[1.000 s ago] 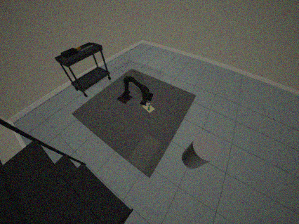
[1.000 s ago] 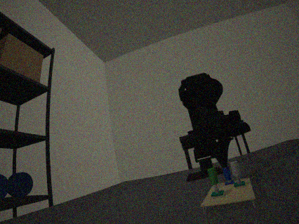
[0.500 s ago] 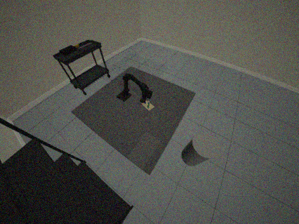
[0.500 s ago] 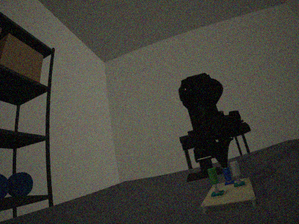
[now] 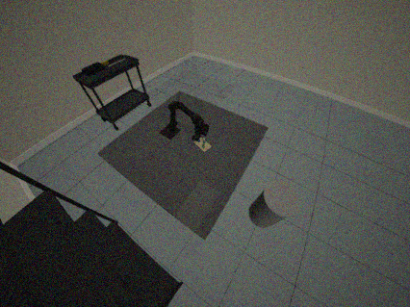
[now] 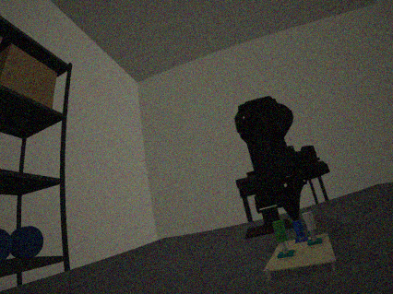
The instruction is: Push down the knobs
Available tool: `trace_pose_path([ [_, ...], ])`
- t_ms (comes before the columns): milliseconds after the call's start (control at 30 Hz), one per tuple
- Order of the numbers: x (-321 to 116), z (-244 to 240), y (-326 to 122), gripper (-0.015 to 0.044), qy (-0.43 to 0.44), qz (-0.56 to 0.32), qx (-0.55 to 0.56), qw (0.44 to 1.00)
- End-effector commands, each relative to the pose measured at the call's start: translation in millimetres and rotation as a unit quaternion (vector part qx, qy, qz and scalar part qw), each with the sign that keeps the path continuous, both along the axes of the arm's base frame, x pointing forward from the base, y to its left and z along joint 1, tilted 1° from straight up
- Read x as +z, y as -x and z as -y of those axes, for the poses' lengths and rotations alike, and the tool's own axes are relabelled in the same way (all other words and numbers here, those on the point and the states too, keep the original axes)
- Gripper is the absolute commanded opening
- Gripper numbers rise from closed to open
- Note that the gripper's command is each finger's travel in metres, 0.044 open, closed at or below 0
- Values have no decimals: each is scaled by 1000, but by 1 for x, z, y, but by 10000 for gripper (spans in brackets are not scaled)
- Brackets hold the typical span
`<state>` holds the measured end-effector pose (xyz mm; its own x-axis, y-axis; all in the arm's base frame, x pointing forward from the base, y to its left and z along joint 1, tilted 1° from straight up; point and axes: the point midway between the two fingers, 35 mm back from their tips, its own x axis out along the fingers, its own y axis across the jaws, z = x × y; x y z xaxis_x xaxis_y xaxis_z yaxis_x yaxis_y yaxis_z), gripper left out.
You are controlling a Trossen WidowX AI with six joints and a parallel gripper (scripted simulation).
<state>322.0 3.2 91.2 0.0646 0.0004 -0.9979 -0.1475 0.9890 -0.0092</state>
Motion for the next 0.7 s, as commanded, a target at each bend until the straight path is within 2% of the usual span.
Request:
trace_pose_path([
  [0, -14, -1, -2, 0, -2, -11, -2, 1000],
  [667, 17, -1, -2, 0, -2, -11, -2, 1000],
])
